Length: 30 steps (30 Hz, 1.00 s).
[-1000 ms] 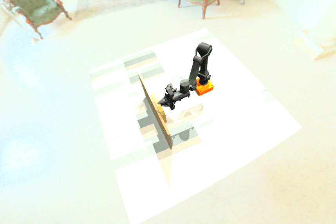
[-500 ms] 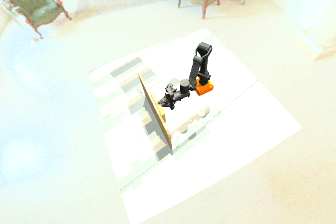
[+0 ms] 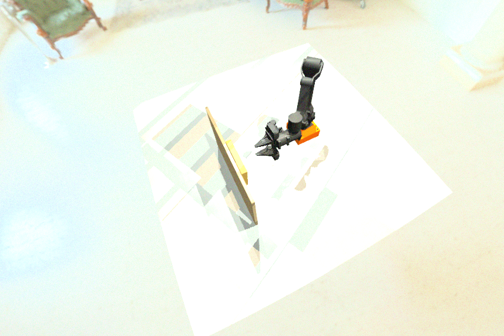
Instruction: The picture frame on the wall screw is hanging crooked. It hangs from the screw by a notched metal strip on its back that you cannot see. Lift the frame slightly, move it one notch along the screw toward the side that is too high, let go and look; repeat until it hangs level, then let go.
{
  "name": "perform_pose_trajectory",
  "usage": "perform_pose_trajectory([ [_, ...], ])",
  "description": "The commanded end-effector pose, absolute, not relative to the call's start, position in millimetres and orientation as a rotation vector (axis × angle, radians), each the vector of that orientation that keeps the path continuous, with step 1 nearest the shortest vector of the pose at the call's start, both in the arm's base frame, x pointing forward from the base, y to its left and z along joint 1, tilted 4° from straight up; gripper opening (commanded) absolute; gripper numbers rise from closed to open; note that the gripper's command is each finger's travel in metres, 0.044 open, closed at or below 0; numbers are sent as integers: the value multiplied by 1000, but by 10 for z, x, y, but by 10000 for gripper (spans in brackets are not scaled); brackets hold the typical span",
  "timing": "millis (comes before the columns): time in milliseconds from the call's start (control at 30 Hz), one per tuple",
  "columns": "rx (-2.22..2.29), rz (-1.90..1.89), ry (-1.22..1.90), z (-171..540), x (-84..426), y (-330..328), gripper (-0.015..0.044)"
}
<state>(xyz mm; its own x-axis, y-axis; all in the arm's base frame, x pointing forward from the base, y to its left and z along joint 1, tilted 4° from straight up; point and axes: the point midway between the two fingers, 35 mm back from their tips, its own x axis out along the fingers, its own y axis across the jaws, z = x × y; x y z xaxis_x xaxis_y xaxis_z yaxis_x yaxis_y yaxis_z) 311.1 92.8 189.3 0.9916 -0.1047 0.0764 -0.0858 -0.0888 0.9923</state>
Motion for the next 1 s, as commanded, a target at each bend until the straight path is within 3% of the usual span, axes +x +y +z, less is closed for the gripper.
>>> perform_pose_trajectory([
  [0, 1691, -27, -150, 1830, 2935, 893, 260],
  [133, 1681, -21, -148, 1884, 2957, 930, 260],
  [567, 1827, -22, -152, 2148, 2010, 906, 260],
  [967, 1835, -24, -150, 2145, 1970, 889, 260],
])
